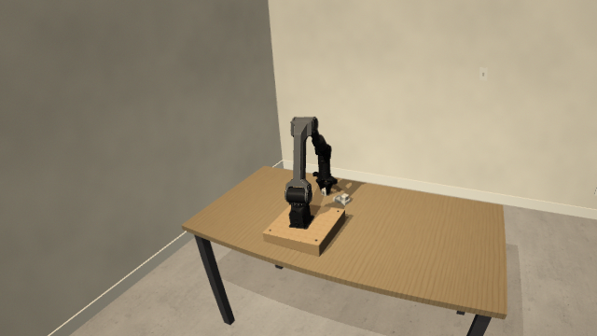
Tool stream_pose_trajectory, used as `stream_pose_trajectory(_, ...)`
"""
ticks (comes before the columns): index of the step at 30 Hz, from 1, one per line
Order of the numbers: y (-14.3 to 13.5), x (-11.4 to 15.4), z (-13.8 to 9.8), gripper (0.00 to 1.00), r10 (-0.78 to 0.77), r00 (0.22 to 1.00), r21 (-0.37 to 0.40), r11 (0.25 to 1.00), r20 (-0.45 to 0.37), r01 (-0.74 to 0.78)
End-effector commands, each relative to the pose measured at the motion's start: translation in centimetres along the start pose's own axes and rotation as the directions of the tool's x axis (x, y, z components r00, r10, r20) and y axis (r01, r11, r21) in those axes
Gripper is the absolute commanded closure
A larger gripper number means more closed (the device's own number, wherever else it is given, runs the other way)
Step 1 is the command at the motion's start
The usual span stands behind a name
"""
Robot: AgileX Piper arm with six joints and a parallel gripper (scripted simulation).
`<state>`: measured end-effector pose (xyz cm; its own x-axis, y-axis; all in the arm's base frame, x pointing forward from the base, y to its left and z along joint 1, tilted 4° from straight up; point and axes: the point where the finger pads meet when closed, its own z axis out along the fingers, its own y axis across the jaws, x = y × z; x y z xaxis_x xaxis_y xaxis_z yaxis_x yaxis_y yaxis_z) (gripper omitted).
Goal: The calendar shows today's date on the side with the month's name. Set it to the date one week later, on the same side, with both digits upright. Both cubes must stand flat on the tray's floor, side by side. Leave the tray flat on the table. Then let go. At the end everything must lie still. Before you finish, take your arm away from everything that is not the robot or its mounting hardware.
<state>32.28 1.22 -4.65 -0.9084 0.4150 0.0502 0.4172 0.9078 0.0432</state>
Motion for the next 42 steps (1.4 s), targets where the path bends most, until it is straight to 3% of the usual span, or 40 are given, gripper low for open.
stream_pose_trajectory(1, 0.0, 0.1, 0.1, 0.62, -0.001, 1.000, 0.001, 1.000, -0.003, 0.001)
stream_pose_trajectory(6, 0.0, 0.1, 0.1, 0.57, -0.001, 1.000, 0.001, 1.000, -0.003, 0.001)
stream_pose_trajectory(13, 0.0, 0.1, 0.1, 0.41, -0.001, 1.000, 0.001, 1.000, -0.003, 0.001)
stream_pose_trajectory(26, 0.0, 0.0, 0.0, 0.41, -0.001, 1.000, 0.000, 1.000, -0.001, 0.001)
stream_pose_trajectory(37, 0.0, -0.1, -3.0, 0.41, 0.000, 1.000, -0.001, 1.000, 0.004, 0.000)
stream_pose_trajectory(42, 0.0, -0.1, -5.8, 0.41, 0.000, 1.000, -0.001, 1.000, 0.004, 0.000)
